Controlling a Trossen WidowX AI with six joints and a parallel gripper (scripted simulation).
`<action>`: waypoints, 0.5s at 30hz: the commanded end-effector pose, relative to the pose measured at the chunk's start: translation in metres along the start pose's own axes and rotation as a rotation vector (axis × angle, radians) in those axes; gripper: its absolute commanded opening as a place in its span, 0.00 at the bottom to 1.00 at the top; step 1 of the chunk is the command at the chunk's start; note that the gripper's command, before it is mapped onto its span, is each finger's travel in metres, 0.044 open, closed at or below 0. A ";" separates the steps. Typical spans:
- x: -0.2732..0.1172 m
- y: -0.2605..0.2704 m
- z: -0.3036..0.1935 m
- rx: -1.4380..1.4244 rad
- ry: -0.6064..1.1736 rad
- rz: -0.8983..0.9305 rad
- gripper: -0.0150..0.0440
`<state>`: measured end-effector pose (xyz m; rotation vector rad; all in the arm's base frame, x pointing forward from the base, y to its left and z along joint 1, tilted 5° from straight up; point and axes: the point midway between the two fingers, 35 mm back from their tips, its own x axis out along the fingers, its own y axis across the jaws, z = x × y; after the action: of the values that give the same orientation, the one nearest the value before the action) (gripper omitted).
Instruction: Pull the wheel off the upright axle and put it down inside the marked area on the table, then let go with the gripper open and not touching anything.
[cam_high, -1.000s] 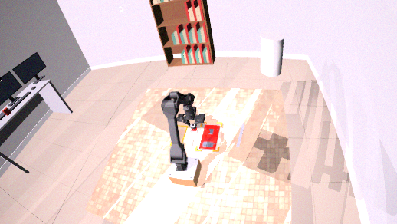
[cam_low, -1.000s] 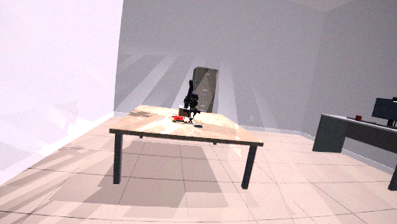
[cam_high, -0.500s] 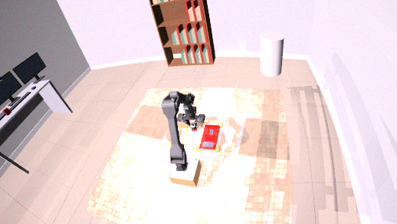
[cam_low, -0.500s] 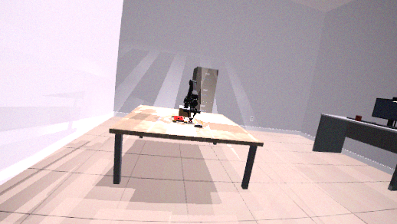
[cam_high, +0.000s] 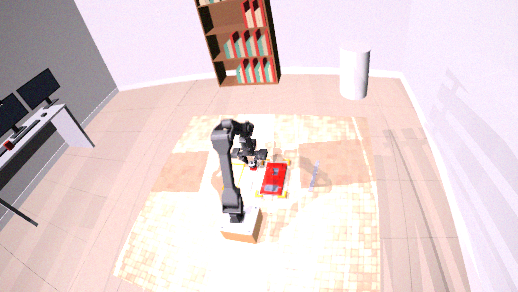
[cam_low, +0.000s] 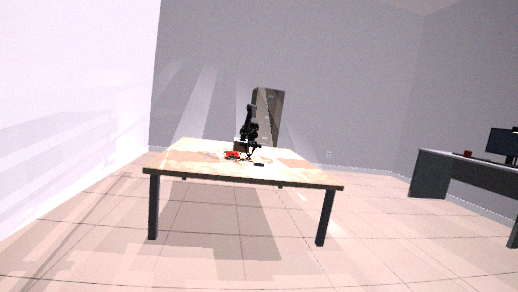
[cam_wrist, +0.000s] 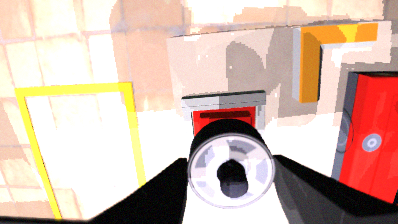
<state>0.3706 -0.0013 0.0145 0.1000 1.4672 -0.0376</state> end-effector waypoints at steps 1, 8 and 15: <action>-0.012 0.000 -0.001 0.002 -0.005 -0.002 0.25; -0.014 0.000 -0.001 0.002 -0.005 -0.002 0.25; -0.016 0.000 -0.001 0.003 -0.005 -0.003 0.25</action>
<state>0.3679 -0.0018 0.0291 0.0984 1.4625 -0.0401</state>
